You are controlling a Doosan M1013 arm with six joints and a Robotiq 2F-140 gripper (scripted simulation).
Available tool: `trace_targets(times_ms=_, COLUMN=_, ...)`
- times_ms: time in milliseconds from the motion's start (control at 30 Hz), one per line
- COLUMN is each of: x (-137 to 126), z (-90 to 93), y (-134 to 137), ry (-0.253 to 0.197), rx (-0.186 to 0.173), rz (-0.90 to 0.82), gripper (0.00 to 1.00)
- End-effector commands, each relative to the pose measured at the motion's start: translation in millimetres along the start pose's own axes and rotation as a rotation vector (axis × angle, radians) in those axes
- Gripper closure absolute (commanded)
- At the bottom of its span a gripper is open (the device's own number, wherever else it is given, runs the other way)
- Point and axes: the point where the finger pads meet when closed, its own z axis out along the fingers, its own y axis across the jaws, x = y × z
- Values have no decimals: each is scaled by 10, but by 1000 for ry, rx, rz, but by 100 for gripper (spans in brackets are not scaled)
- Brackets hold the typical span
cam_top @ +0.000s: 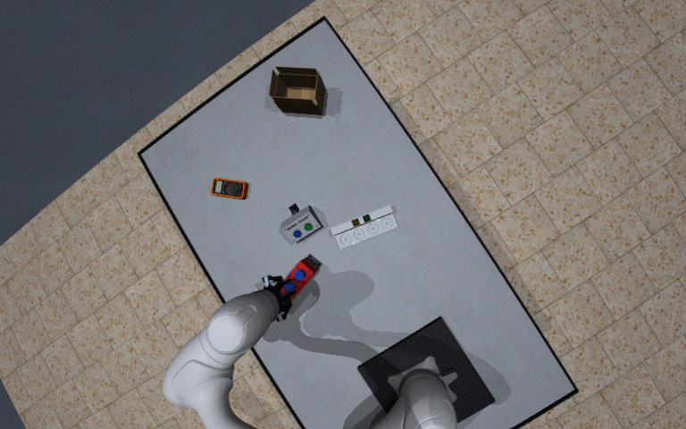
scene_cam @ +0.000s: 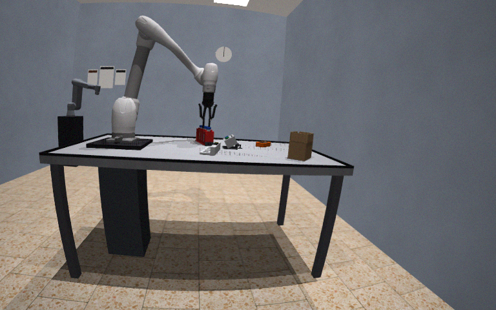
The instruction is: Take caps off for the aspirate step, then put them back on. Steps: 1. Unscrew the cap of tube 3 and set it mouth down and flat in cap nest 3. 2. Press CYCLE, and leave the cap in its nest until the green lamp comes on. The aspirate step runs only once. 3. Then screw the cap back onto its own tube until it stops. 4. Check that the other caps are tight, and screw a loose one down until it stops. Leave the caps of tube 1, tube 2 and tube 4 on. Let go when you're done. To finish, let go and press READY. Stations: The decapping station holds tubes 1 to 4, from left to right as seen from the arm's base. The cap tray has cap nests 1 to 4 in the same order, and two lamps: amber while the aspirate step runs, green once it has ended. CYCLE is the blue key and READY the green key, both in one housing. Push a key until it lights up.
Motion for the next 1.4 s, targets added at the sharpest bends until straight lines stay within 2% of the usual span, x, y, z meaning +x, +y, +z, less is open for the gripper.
trace_targets(times_ms=0, x=4, z=-7, y=6, ry=-2, rx=-4, rz=2, gripper=70)
trace_targets(times_ms=267, x=4, z=-7, y=6, ry=-2, rx=-4, rz=2, gripper=70)
trace_targets(times_ms=633, x=4, z=-4, y=13, ry=0, rx=-5, rz=-547, gripper=70)
trace_targets(times_ms=700, x=4, z=-4, y=13, ry=0, rx=-5, rz=-547, gripper=70)
trace_targets(times_ms=1033, x=3, z=-6, y=11, ry=-1, rx=-4, rz=-1045, gripper=70)
trace_targets(times_ms=1300, x=4, z=-8, y=6, ry=-4, rx=-2, rz=-1045, gripper=70)
trace_targets(times_ms=1333, x=3, z=-17, y=10, ry=-1, rx=-4, rz=-1045, gripper=59)
trace_targets(times_ms=1367, x=5, z=-13, y=6, ry=-4, rx=-2, rz=-1045, gripper=59)
